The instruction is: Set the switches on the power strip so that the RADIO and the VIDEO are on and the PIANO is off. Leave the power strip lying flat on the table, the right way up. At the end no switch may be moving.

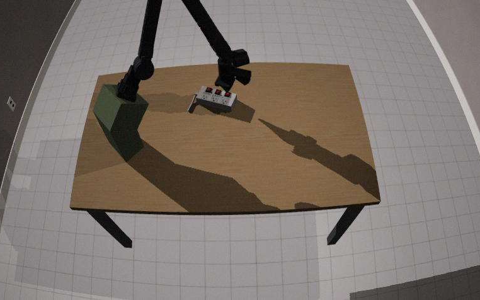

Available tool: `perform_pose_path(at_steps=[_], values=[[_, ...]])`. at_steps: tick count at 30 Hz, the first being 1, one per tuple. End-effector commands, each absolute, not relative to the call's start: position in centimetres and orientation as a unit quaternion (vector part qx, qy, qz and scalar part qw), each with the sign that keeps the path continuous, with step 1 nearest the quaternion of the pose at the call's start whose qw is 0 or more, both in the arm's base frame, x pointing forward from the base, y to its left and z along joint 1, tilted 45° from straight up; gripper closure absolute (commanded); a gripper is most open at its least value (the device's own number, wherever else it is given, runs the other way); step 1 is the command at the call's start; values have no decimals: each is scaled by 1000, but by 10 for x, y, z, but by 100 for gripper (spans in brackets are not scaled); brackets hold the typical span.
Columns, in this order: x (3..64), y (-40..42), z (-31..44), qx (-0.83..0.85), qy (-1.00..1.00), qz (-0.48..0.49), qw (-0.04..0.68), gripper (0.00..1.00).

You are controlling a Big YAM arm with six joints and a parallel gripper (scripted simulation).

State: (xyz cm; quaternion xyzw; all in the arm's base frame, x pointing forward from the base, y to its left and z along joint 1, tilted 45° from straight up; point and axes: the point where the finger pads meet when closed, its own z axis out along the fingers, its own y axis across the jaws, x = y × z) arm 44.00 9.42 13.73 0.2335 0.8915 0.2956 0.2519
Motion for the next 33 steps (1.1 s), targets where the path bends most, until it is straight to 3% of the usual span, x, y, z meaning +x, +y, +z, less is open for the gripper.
perform_pose_path(at_steps=[1, 33], values=[[453, 101, 145, 233, 887, 302, 260, 100], [458, 107, 132, 235, 889, 301, 254, 100]])
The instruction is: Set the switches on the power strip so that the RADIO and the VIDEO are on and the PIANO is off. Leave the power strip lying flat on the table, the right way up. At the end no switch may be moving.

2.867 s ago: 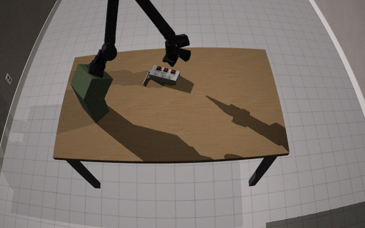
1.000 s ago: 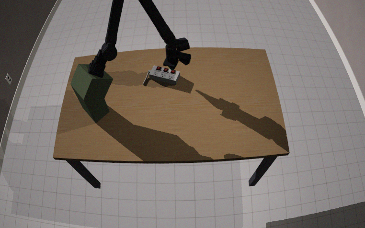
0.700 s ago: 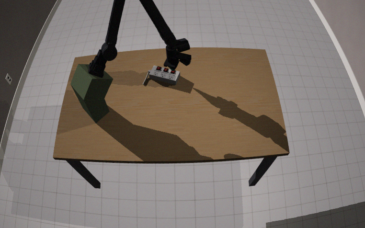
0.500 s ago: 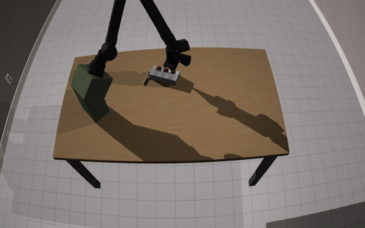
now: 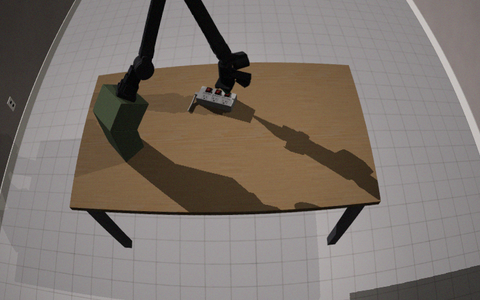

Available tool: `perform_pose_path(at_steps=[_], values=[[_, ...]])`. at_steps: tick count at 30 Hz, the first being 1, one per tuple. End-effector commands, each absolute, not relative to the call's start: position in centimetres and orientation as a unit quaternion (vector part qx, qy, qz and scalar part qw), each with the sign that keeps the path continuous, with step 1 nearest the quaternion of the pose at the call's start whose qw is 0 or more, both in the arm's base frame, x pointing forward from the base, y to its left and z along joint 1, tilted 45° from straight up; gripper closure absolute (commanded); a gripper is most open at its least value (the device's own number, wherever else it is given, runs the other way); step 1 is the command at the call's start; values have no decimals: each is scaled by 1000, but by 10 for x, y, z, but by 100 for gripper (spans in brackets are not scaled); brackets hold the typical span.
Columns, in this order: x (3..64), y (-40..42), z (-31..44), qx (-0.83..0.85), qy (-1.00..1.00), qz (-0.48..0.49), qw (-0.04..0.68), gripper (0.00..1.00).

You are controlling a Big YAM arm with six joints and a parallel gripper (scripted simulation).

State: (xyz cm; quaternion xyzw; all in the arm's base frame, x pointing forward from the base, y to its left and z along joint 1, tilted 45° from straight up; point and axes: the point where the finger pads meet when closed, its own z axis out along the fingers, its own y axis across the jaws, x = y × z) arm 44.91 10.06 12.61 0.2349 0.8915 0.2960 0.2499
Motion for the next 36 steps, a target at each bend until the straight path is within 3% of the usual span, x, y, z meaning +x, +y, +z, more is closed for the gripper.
perform_pose_path(at_steps=[1, 36], values=[[458, 107, 132, 235, 889, 301, 254, 100], [452, 107, 125, 236, 890, 298, 249, 100]])
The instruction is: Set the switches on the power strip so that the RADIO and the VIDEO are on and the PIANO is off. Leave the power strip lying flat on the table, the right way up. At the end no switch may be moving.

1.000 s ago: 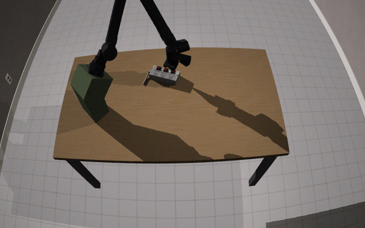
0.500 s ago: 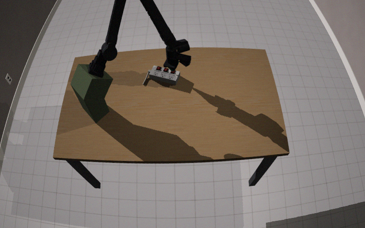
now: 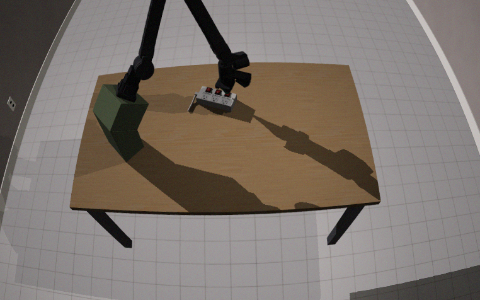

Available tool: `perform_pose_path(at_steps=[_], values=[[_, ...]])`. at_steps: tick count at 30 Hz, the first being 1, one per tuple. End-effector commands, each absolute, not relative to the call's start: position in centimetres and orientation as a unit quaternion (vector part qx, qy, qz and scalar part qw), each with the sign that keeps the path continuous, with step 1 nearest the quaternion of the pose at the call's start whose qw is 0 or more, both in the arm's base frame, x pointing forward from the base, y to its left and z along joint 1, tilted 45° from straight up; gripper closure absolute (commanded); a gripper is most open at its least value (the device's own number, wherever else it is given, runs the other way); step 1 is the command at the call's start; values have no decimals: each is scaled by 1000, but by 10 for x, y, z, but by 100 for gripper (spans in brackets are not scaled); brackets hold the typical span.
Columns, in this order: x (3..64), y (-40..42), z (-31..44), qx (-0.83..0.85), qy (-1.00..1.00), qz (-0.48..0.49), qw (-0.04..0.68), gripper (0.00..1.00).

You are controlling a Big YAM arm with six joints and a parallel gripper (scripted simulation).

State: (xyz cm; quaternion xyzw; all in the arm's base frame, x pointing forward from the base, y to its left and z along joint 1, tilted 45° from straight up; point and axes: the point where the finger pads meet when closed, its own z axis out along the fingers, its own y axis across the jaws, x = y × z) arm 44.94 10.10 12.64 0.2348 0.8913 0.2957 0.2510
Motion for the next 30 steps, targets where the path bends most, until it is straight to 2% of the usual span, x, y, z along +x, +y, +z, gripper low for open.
perform_pose_path(at_steps=[1, 30], values=[[452, 107, 125, 236, 890, 298, 249, 100], [448, 109, 132, 234, 888, 301, 256, 100]])
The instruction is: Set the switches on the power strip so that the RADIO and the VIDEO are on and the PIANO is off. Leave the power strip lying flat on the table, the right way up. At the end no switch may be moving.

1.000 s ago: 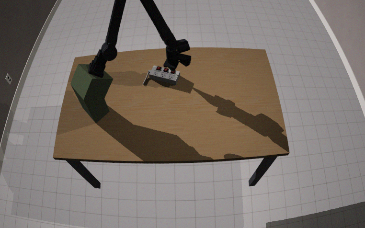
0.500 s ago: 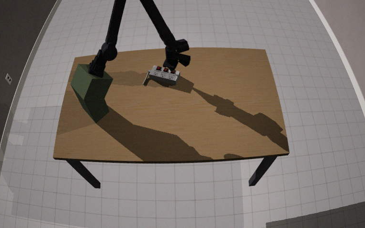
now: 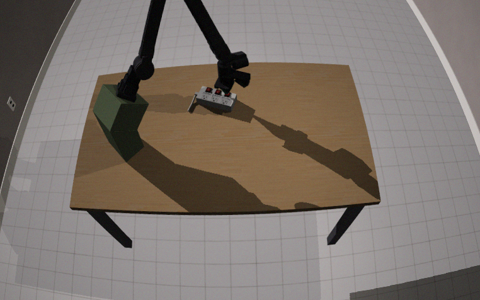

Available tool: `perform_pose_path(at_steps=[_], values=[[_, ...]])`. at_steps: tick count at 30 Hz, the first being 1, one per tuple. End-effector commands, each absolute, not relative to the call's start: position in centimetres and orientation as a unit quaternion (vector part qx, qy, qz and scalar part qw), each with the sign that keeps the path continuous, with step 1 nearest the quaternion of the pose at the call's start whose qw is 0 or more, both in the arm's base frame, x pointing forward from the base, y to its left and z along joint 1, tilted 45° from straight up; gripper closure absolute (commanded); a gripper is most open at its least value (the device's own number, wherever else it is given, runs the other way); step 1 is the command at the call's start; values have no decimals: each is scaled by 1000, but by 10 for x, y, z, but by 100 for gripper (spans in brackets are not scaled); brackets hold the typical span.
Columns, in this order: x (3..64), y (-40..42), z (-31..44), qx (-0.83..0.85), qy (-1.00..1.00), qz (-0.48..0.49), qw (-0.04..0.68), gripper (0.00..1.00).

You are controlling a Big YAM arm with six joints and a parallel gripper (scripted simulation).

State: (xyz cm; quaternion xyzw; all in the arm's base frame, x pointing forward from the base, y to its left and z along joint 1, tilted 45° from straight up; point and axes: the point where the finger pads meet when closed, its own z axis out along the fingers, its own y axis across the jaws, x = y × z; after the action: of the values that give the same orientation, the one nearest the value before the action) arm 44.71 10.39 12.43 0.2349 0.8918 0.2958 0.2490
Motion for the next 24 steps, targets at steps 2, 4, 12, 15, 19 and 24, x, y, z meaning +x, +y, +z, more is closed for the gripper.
perform_pose_path(at_steps=[2, 4, 12, 15, 19, 24], values=[[448, 109, 132, 234, 888, 301, 256, 100], [448, 109, 132, 234, 888, 301, 256, 100], [448, 109, 132, 234, 888, 301, 256, 100], [448, 109, 132, 234, 888, 301, 256, 100], [447, 109, 132, 234, 888, 301, 256, 100], [446, 109, 131, 234, 888, 301, 256, 100]])
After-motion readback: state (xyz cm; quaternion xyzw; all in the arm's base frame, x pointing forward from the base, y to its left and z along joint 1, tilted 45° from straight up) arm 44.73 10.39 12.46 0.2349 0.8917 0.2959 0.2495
